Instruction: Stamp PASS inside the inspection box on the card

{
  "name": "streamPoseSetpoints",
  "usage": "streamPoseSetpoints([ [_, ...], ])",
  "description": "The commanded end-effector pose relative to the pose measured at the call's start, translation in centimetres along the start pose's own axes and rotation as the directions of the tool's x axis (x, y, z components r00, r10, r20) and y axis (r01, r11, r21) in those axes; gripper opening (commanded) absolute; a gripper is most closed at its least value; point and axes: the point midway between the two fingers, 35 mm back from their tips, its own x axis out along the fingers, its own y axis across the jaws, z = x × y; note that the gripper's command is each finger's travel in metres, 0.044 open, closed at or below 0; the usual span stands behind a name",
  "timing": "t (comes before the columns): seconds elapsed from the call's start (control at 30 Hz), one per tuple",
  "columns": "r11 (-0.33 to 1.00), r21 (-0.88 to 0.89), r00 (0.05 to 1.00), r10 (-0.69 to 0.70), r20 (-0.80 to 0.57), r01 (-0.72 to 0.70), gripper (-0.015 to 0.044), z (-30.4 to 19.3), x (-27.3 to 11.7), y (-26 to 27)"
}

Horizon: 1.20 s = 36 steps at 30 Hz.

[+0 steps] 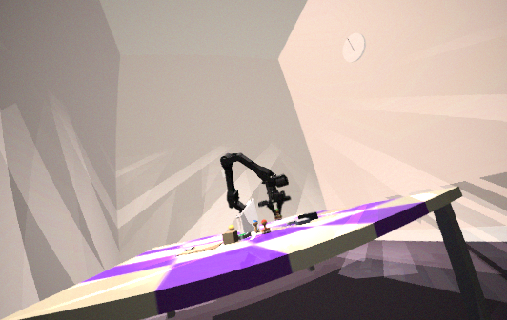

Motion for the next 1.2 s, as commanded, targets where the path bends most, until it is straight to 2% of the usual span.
streamPoseSetpoints([
  [0.0,1.0,0.008,1.0,0.007,0.0,-0.007,0.0,0.1,-0.3,0.1],
  [1.17,1.0,0.007,1.0,0.007,0.0,-0.007,0.0,0.0,-2.1,0.0],
])
